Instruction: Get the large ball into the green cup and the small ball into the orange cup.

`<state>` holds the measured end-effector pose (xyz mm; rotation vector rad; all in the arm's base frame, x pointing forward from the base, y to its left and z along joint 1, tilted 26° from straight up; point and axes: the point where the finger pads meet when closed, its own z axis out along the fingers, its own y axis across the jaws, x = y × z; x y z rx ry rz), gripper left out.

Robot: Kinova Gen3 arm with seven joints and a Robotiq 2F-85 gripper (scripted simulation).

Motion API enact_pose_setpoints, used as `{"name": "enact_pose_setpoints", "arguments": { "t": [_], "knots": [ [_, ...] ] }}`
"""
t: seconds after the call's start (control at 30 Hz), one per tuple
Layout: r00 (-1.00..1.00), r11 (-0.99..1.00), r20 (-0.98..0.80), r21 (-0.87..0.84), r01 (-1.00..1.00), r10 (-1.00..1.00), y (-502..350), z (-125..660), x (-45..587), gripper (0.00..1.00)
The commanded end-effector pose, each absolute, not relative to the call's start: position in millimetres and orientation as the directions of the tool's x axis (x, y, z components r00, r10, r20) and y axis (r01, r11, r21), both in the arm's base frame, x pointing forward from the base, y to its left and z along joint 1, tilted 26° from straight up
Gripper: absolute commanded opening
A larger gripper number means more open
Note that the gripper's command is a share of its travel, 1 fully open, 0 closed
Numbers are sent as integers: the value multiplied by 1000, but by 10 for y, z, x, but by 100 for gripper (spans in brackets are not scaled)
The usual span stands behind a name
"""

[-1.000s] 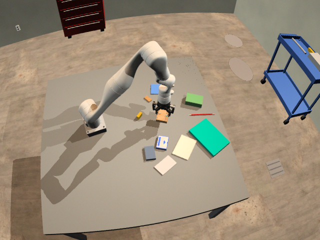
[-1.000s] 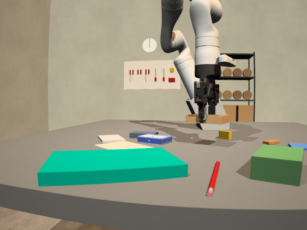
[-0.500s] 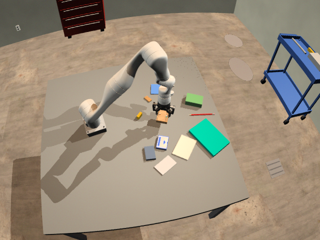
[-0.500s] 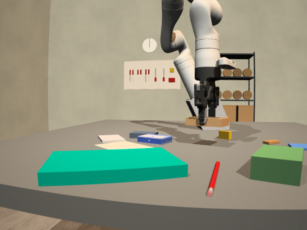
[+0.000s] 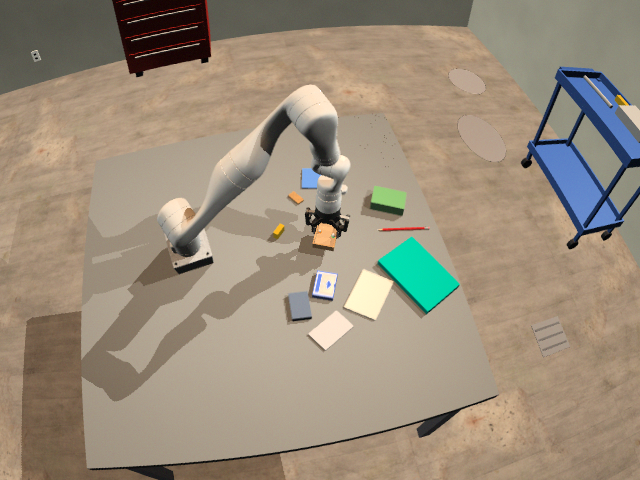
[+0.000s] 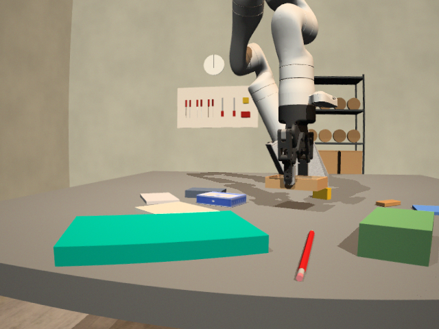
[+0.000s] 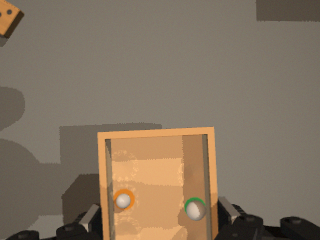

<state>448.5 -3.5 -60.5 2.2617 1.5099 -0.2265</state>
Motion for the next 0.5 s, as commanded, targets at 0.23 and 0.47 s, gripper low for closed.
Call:
{"name": "enact_pose_setpoints", "arguments": {
  "t": [0.23, 0.47],
  "knots": [
    [399, -329, -358, 242, 913, 844, -111, -764, 4486, 73],
    [399, -329, -358, 242, 913, 844, -144, -834, 4493, 73]
  ]
}}
